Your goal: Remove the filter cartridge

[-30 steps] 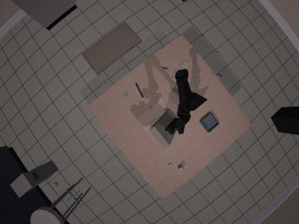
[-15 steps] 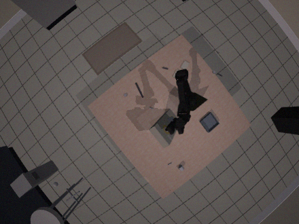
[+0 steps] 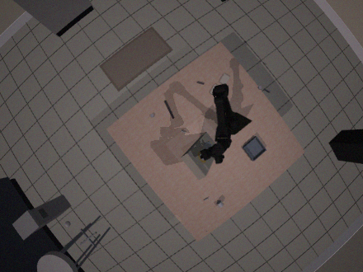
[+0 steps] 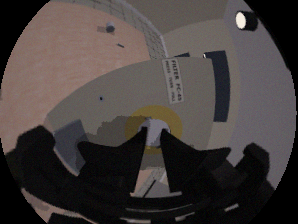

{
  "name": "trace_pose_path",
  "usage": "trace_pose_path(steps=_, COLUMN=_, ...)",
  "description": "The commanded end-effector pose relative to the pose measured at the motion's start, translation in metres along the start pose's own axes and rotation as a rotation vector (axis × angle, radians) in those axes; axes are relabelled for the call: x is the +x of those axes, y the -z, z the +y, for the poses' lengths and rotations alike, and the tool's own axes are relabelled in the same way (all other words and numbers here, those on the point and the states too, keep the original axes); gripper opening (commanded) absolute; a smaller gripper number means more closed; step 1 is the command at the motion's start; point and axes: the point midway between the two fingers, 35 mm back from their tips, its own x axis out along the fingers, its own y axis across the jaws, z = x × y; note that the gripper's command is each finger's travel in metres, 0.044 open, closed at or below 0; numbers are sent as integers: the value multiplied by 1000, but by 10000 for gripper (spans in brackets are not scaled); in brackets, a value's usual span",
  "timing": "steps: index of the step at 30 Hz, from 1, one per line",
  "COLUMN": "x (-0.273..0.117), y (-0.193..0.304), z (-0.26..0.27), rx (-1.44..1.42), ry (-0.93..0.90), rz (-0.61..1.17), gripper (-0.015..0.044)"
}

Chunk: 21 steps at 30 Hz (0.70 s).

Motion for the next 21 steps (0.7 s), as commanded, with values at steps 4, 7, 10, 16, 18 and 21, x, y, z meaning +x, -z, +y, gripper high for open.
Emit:
trace_pose_path(steps=4, x=4, y=0, z=0, rx=255, ry=-5, rz=-7, gripper=0)
trace_pose_path(steps=7, x=4, y=0, z=0, rx=360, ry=-6, rz=-7, gripper=0)
trace_pose_path(steps=10, x=4, y=0, z=0, rx=464, ry=-6, rz=-6, gripper=0)
trace_pose_path(steps=16, x=4, y=0, z=0, rx=673, ry=-7, rz=-6, gripper=0)
trace_pose_path(steps=18, x=4, y=0, z=0, rx=743, ry=-7, rz=-6, gripper=0)
trace_pose_path(steps=21, x=4, y=0, z=0, rx=848, ry=-7, rz=-5, gripper=0)
